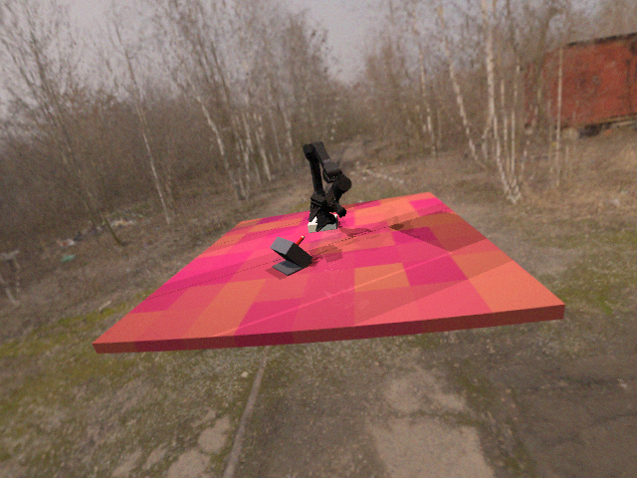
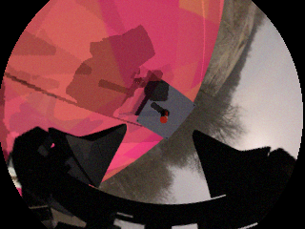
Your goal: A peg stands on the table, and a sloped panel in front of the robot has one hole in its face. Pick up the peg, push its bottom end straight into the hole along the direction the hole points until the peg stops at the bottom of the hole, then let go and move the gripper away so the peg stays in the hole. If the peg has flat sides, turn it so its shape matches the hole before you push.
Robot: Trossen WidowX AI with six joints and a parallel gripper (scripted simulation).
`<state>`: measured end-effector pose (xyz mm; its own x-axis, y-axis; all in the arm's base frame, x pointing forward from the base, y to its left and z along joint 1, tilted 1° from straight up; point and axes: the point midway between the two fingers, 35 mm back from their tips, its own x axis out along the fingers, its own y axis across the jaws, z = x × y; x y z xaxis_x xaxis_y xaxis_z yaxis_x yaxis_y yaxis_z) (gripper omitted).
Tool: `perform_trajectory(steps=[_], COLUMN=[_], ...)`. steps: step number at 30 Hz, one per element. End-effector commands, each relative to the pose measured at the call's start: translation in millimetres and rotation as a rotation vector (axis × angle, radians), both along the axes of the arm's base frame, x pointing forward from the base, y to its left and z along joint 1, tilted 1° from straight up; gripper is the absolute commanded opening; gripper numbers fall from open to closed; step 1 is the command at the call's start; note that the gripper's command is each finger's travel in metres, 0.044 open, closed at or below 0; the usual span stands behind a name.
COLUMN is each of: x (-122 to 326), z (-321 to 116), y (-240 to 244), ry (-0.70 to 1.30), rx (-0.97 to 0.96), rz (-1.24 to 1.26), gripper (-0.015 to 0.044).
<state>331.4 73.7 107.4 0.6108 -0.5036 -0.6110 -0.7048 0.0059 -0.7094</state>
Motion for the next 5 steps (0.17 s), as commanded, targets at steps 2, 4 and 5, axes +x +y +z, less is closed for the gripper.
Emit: perform_trajectory(steps=[2, 4, 5], x=[-3.9, -5.4, -5.6], z=[7.6, 8.6, 8.8], y=[4.5, 5.6, 5.8], ry=[-0.014, -0.014, -0.014], rx=[0.002, 0.002, 0.002], rz=[-0.003, -0.003, -0.003], gripper=[0.0440, 0.0440, 0.0440])
